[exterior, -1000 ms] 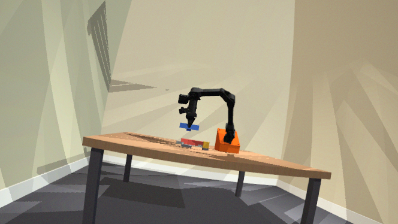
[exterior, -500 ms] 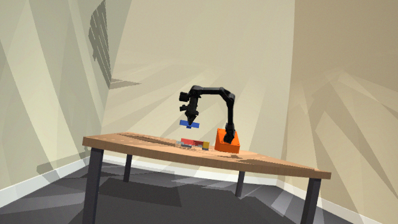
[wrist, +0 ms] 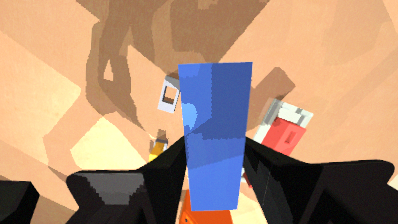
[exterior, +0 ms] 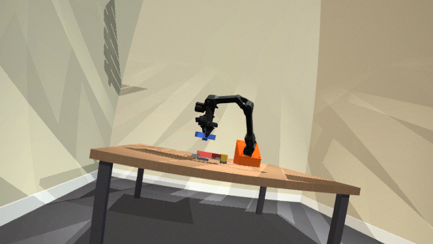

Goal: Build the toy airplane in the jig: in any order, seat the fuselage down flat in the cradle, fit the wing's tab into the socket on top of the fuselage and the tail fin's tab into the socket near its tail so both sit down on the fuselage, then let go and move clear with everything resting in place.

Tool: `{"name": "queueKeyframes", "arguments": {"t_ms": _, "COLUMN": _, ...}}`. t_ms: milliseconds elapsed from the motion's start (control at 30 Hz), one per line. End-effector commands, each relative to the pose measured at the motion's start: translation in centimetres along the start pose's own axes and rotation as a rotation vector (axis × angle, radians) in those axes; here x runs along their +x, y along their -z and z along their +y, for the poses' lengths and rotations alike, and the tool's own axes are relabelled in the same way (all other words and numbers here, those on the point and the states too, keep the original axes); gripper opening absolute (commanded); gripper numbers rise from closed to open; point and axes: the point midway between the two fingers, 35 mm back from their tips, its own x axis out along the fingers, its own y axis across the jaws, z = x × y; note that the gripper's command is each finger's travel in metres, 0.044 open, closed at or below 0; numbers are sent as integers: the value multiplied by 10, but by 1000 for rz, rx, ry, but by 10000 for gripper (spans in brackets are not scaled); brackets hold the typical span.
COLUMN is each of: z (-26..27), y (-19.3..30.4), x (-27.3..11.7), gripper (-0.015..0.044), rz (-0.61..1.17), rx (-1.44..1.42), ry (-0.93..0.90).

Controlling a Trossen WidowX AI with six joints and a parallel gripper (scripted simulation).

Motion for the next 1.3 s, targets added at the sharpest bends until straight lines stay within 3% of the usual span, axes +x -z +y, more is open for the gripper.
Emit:
{"name": "queueKeyframes", "arguments": {"t_ms": 0, "z": -12, "y": 6, "x": 4, "gripper": 0, "rz": 10, "rx": -47, "ry": -1}}
{"name": "queueKeyframes", "arguments": {"t_ms": 1267, "z": -108, "y": 83, "x": 23, "gripper": 0, "rz": 20, "rx": -699, "ry": 1}}
